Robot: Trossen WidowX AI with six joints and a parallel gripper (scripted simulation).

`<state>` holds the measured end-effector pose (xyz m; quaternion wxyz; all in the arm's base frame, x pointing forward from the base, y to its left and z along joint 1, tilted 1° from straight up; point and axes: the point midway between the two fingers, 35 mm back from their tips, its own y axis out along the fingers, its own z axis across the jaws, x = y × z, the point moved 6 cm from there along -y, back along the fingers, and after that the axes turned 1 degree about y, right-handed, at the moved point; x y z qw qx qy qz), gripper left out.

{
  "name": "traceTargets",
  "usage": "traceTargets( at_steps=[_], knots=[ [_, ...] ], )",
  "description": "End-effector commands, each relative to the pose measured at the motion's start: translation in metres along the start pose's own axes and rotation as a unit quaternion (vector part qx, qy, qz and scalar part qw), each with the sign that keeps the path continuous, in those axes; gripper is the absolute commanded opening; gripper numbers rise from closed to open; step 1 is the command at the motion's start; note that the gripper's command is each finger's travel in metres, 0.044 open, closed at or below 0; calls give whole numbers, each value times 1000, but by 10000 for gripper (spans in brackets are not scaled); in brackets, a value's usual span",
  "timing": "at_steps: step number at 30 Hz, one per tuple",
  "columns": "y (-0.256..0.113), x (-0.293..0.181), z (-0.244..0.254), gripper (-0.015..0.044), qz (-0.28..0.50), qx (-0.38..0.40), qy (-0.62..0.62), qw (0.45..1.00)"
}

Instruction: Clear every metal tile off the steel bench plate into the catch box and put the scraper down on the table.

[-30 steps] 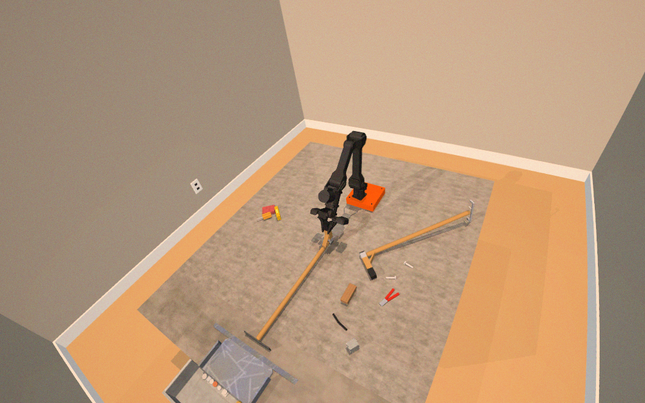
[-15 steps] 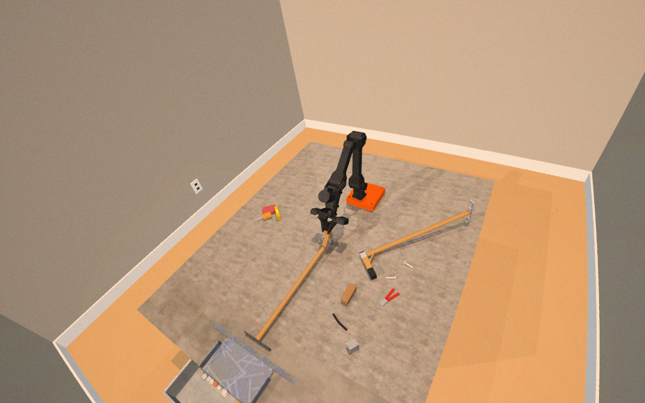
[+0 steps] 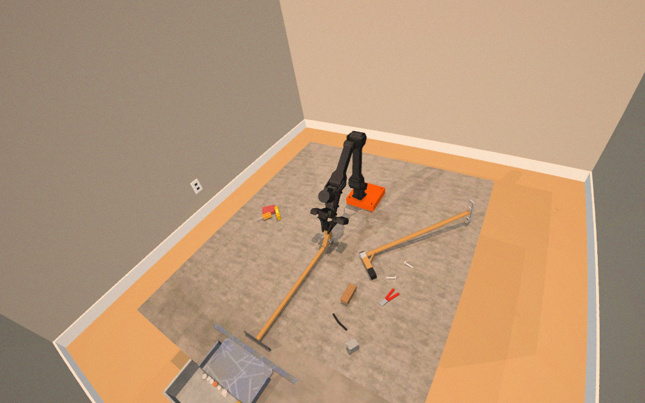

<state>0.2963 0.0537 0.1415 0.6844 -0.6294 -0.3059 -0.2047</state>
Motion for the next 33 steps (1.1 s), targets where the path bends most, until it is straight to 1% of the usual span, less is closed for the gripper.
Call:
traceTargets(
  at_steps=[1, 33],
  knots=[
    [0, 0, 0, 0, 0, 0, 0, 1000],
    [2, -4, -2, 0, 6, -2, 2, 1000]
  ],
)
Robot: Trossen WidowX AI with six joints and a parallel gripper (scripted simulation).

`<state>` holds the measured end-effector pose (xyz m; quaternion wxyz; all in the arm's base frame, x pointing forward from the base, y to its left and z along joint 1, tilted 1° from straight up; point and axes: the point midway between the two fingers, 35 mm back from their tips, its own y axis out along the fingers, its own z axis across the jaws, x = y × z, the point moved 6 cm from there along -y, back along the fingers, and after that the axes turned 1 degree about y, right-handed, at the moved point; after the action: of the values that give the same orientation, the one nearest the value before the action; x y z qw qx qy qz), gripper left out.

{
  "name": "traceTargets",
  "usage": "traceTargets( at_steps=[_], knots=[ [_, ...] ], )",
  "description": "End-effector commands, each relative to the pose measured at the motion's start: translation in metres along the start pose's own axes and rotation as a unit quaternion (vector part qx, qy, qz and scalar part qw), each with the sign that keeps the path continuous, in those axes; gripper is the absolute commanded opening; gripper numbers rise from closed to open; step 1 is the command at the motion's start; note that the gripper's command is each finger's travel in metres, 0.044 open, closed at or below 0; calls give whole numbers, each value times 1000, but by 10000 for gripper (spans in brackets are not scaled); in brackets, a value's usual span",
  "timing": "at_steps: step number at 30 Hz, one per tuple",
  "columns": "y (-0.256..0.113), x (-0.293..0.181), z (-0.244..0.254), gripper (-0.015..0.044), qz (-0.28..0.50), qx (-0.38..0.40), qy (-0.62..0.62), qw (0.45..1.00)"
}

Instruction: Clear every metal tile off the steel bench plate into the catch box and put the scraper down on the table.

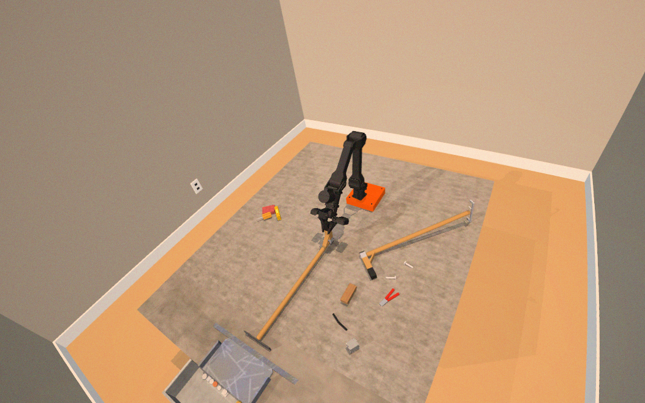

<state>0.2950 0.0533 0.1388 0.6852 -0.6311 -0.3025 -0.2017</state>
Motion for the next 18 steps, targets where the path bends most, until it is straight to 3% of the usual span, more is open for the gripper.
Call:
traceTargets(
  at_steps=[1, 4, 18],
  knots=[
    [1, -2, -2, 0, 1, -2, 1, 1000],
    [2, -2, -2, 0, 1, -2, 1, 1000],
    [1, -1, -1, 368, 2, 0, 1, 1000]
  ],
)
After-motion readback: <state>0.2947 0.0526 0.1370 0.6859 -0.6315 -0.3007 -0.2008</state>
